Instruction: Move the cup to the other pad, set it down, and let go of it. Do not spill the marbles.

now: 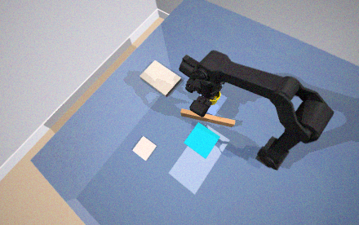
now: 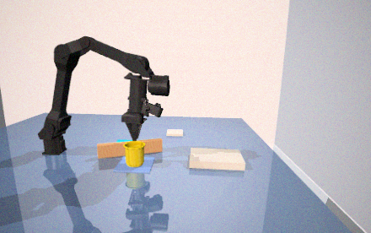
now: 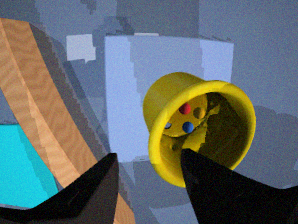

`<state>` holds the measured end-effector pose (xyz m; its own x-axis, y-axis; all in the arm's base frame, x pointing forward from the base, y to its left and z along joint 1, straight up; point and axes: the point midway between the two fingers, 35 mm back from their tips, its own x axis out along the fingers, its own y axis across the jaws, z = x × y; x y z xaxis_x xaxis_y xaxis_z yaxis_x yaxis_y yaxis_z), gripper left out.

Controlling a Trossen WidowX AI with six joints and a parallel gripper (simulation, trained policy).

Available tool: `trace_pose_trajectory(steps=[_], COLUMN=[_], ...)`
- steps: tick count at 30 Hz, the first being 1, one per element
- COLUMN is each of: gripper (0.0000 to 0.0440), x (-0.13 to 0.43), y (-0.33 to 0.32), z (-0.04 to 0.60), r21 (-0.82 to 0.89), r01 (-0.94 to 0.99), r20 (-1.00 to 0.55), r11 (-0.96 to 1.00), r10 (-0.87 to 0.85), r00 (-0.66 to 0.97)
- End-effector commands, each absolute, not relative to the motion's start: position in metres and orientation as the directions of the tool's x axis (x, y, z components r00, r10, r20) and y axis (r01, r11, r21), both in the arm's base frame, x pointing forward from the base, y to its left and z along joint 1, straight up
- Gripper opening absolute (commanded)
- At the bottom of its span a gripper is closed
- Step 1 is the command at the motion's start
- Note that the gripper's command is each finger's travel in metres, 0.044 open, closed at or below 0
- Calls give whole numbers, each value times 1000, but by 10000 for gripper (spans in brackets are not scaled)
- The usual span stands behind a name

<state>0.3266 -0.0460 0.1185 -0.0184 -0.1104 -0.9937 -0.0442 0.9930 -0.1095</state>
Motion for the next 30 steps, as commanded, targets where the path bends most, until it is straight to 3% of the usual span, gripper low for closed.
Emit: trace_pose_trajectory(steps=[1,11,19,30], gripper=[170,173,3,15], x=[323,319,315,311], y=[-51,-56,-57,-52], z=[104,64,57,79], r21=[-110,-77,-58,-32], r01=[-67,-164,-273,-359], r20=[-993,-992,-991,-994], r11=[992,984,960,933], r10=[-113,-92,-88,-68], r00=[-46,-87,-100,-88])
